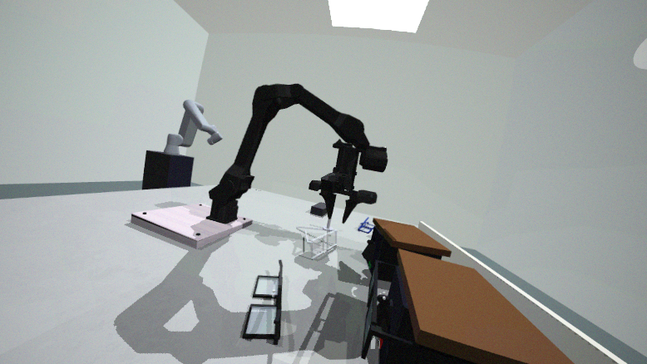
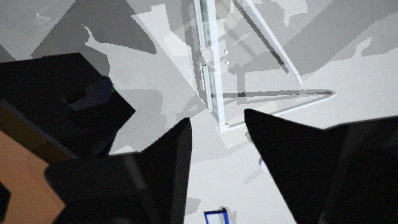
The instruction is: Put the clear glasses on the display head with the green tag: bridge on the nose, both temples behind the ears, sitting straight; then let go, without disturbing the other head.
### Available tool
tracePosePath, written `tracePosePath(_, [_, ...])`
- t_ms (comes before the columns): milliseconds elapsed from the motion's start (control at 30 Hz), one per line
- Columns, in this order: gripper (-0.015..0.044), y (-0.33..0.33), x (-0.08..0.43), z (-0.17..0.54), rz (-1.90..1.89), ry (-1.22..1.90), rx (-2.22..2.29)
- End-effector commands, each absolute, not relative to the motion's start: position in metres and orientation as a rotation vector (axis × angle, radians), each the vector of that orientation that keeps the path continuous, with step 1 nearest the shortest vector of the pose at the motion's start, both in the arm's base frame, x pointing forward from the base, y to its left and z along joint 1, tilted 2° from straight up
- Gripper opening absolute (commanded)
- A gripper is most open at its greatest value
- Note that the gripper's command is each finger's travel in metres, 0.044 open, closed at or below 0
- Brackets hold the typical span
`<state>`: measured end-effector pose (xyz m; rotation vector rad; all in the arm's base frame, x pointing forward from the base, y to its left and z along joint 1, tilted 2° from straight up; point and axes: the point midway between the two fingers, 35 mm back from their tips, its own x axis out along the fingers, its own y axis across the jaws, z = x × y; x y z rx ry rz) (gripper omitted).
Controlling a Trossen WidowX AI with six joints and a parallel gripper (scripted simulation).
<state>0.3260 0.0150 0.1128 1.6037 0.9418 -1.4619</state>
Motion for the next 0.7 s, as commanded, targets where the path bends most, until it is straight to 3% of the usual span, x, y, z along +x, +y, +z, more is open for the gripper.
tracePosePath(0, [0.0200,0.020,0.320,0.112,-1.490,0.949,1.593])
tracePosePath(100, [0.0121,0.020,0.320,0.112,-1.490,0.949,1.593])
tracePosePath(667, [0.0120,0.020,0.322,0.100,-1.490,0.949,1.593])
